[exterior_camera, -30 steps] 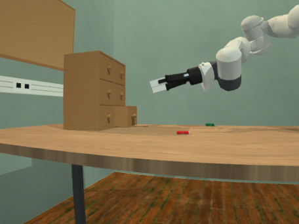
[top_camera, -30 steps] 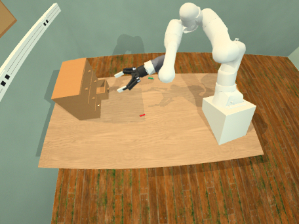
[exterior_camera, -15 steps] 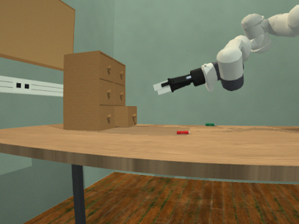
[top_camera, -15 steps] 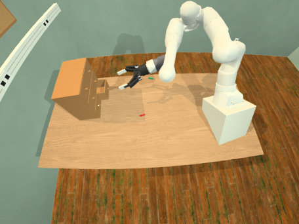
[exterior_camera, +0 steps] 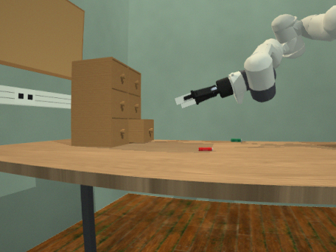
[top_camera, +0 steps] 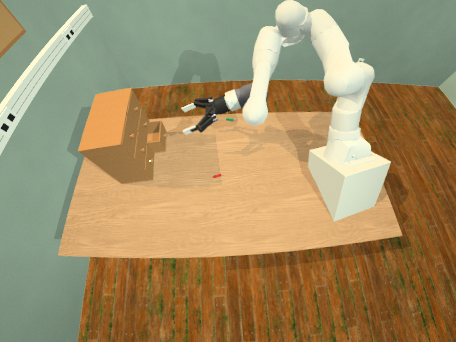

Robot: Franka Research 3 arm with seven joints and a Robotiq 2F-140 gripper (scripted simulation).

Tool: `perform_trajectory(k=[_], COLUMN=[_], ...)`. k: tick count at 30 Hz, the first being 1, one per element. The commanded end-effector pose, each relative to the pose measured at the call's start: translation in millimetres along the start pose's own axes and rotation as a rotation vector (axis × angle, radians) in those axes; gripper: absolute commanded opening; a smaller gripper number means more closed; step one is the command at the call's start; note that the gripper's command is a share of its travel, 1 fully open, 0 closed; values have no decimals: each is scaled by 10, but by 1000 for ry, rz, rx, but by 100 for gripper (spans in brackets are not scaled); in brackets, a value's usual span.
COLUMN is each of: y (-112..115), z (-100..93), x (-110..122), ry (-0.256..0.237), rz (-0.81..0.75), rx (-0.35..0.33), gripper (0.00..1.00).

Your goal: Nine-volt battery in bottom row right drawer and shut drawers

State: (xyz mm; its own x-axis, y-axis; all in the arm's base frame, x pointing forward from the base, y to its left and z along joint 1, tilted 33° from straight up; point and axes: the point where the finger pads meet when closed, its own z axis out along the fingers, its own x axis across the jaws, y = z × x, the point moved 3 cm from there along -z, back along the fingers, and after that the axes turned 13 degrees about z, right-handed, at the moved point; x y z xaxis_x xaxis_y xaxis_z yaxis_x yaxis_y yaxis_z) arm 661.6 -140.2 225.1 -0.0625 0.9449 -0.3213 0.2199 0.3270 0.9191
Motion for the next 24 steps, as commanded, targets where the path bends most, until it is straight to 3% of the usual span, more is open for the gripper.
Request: perform_trajectory(k=[1,24], y=[-10,-42], z=[-25,-76], x=[-45,-144], ry=[-16,-43], rz=[-9,-12], rx=[2,11], gripper=[100,100])
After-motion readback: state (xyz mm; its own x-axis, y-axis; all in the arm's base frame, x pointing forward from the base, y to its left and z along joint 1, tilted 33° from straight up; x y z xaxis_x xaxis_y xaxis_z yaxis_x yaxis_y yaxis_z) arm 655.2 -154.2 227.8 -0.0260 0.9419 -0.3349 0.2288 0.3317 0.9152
